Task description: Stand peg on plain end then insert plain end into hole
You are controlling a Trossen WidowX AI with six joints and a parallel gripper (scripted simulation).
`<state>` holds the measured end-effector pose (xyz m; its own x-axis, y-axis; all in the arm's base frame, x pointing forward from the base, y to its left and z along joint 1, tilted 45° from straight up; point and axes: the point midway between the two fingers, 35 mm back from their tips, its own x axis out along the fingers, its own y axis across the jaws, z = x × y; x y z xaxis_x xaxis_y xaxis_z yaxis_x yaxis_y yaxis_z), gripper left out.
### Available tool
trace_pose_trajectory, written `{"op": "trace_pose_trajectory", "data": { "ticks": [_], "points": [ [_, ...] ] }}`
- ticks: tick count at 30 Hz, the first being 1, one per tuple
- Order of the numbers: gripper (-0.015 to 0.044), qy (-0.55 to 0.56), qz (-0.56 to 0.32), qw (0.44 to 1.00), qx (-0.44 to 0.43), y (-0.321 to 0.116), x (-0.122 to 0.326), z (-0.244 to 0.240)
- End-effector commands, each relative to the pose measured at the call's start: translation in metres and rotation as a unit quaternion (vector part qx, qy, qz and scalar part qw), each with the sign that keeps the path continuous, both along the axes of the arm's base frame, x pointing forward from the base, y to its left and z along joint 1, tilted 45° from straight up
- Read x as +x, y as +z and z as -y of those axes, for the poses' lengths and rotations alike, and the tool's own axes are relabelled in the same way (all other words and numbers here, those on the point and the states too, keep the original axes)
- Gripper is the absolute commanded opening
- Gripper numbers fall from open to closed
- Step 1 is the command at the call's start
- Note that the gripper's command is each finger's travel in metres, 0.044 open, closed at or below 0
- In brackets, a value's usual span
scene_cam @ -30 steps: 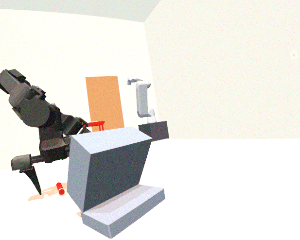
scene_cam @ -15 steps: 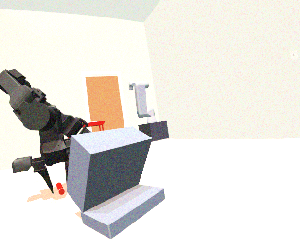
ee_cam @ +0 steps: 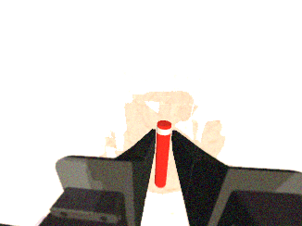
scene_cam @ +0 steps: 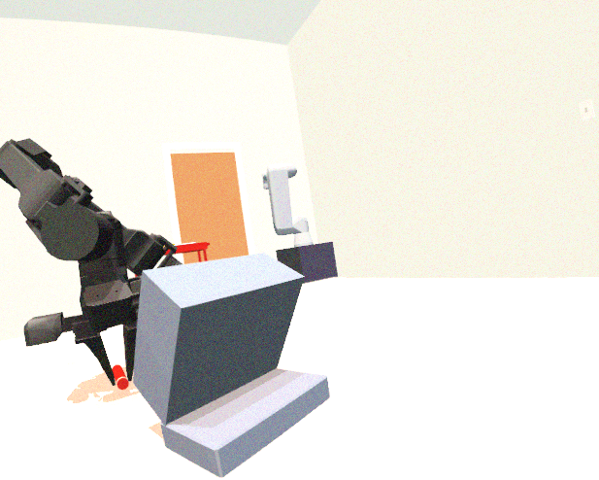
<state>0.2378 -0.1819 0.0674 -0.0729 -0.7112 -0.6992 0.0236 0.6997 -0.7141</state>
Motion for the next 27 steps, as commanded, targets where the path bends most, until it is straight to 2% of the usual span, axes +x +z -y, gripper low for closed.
{"op": "trace_pose_trajectory", "data": {
  "ticks": [1,27],
  "points": [
    [0.0057,0.001,-0.001,1.000,0.001,-0.0007,0.0001,-0.0002],
    [0.0050,0.062,0.060,0.996,-0.002,0.0079,-0.0061,-0.0084]
  ]
}}
